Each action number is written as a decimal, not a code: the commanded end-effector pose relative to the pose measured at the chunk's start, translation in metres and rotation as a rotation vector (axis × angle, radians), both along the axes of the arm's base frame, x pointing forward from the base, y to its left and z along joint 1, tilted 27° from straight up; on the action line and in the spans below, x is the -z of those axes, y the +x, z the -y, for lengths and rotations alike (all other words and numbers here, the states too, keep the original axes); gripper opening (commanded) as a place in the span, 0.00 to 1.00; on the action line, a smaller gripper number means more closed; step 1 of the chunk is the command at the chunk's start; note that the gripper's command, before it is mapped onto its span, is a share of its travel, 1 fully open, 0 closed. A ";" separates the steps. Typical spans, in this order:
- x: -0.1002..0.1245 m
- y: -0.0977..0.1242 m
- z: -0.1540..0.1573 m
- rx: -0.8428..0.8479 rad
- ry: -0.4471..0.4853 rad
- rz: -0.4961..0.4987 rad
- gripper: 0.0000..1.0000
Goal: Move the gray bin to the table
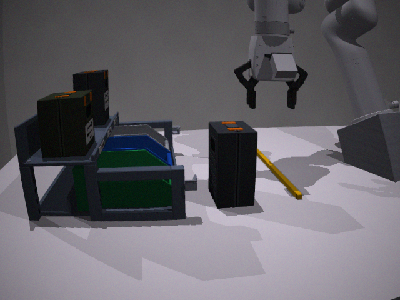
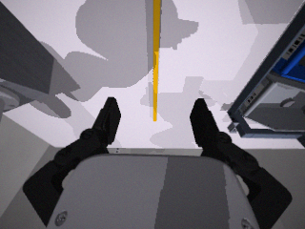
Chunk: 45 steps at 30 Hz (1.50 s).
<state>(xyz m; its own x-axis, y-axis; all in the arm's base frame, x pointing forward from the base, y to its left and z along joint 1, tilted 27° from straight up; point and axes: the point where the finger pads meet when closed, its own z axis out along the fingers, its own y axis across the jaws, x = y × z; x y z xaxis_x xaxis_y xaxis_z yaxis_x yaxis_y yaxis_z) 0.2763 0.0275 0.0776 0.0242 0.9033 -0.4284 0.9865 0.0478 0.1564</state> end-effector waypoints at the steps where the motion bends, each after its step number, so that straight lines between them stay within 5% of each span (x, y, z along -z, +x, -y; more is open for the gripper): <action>1: 0.003 0.001 0.001 0.000 0.001 0.002 1.00; 29: 0.005 0.002 0.002 0.000 0.001 0.002 1.00; 34: -0.009 0.049 0.014 0.000 0.001 0.002 1.00; 45: -0.009 0.049 0.014 0.000 0.001 0.002 1.00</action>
